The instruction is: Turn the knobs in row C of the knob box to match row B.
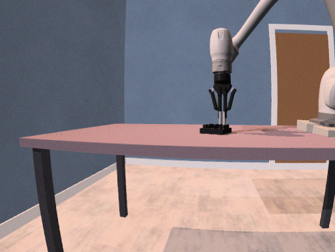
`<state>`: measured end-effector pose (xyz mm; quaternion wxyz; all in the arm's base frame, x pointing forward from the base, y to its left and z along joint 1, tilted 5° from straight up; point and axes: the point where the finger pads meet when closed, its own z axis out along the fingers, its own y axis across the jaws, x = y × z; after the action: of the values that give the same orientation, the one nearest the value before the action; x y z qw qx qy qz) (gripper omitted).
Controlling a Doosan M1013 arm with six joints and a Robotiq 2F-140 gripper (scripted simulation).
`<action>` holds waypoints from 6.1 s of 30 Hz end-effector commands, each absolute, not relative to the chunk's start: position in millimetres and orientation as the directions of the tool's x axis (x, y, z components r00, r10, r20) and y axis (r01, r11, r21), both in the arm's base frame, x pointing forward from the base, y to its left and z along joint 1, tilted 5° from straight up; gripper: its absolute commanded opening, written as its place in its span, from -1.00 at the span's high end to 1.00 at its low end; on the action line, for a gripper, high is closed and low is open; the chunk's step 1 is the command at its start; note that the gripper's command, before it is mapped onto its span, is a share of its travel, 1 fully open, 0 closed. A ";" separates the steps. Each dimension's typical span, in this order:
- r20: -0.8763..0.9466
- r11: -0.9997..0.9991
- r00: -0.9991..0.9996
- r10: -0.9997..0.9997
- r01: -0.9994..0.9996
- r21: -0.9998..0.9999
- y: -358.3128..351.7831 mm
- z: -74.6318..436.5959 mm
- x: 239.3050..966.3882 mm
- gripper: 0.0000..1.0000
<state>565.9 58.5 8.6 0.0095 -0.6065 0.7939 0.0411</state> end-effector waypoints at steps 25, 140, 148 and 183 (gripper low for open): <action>-0.070 0.206 -0.209 -0.975 -0.977 0.050 58.5 8.7 565.8 0.77; -0.070 0.206 -0.209 -0.975 -0.977 0.050 47.7 145.4 570.6 -1.00; -0.070 0.206 -0.209 -0.975 -0.977 0.050 47.7 145.4 570.6 -1.00; -0.070 0.206 -0.209 -0.975 -0.977 0.050 47.7 145.4 570.6 -1.00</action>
<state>570.6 47.7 145.3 0.0113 -0.6287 0.7765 0.0415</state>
